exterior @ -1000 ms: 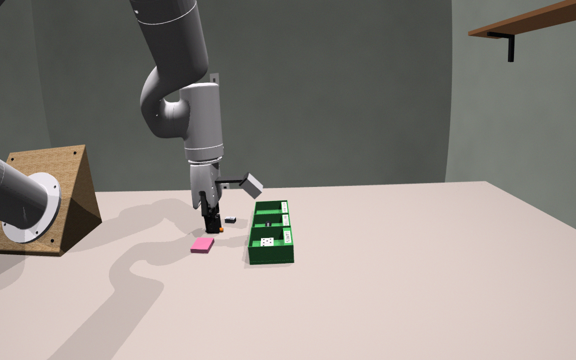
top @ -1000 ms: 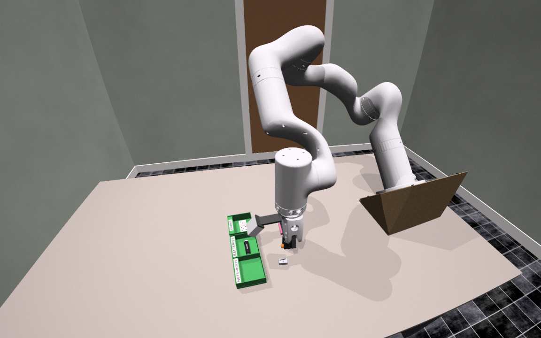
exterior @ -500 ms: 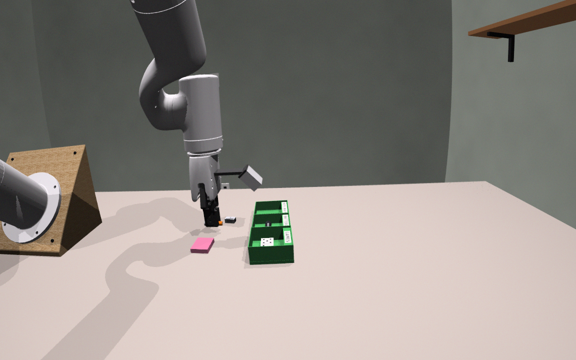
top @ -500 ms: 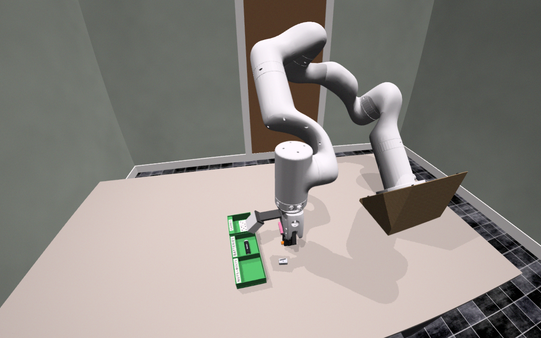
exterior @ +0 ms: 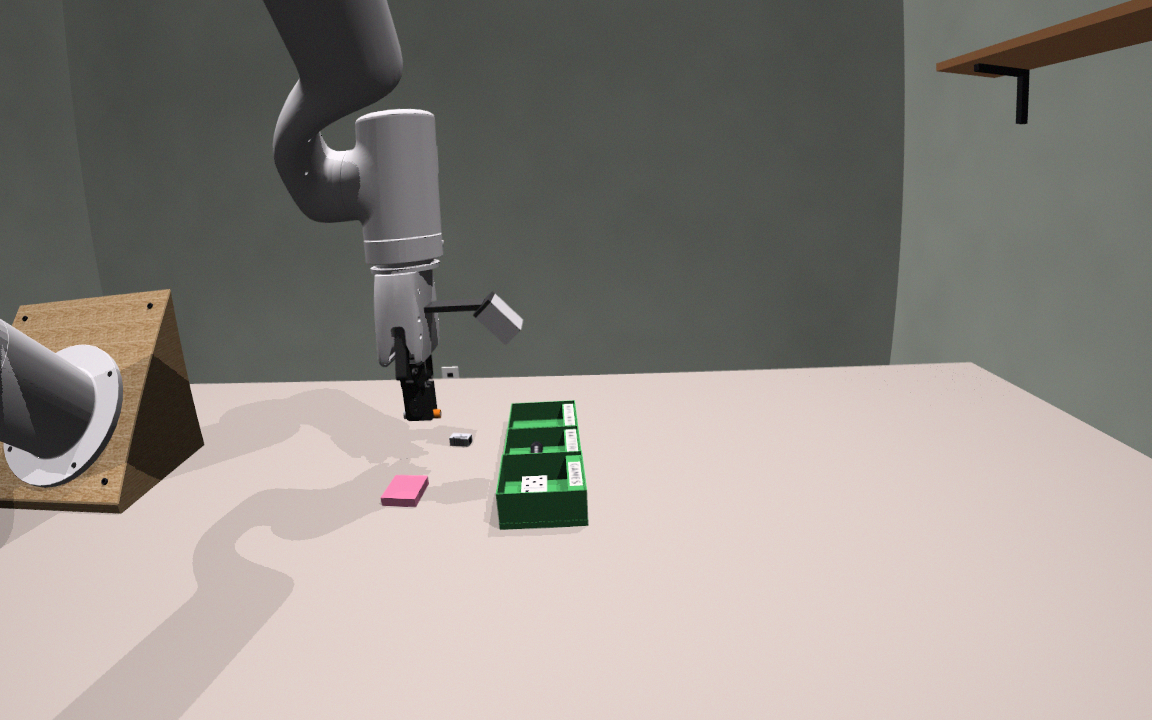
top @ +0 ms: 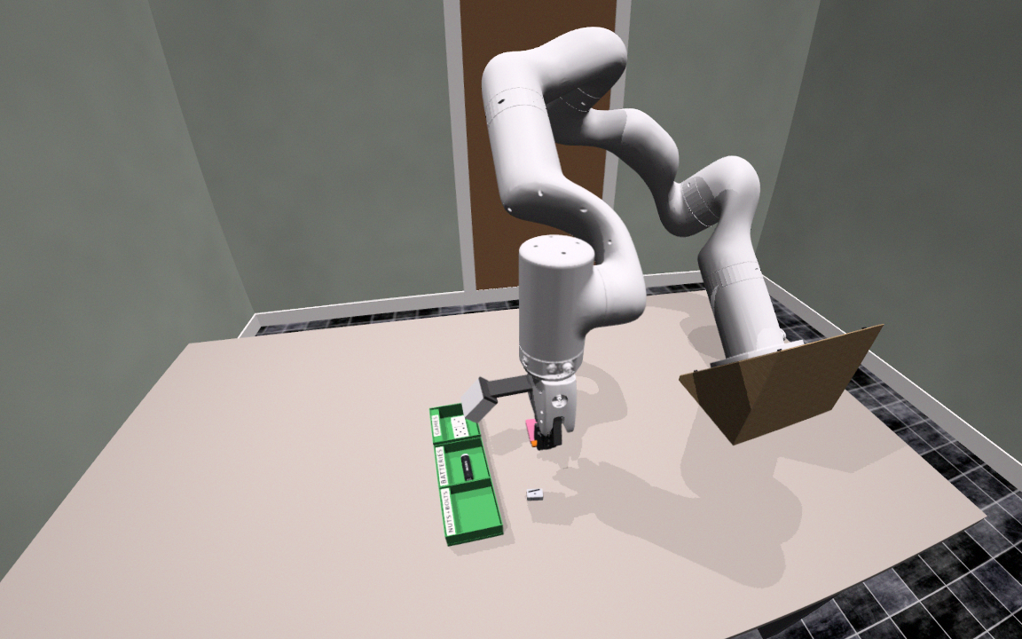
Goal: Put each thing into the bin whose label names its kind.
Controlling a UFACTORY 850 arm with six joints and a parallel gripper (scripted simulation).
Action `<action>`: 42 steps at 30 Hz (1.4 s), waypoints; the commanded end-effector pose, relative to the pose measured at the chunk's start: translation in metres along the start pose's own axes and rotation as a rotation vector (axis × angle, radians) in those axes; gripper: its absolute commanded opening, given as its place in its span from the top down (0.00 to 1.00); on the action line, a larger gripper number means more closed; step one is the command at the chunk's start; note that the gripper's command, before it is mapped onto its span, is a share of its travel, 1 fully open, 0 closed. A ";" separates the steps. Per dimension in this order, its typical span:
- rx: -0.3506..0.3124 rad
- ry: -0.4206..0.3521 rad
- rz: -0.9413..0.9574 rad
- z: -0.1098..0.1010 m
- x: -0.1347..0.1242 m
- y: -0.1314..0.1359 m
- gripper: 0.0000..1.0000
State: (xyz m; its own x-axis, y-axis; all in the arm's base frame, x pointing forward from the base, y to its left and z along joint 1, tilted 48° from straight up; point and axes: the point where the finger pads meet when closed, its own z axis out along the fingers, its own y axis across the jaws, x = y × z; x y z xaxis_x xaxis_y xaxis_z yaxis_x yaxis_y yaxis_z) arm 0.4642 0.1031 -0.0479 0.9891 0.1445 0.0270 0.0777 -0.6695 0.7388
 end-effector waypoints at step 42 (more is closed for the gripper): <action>0.004 -0.001 0.630 -0.002 0.130 0.015 1.00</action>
State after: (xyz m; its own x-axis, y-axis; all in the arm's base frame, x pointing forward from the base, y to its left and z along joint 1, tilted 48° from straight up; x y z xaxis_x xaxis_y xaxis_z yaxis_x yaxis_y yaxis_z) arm 0.5914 0.1121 -0.0327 0.8740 -0.2472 0.4183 -0.4709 -0.6434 0.6036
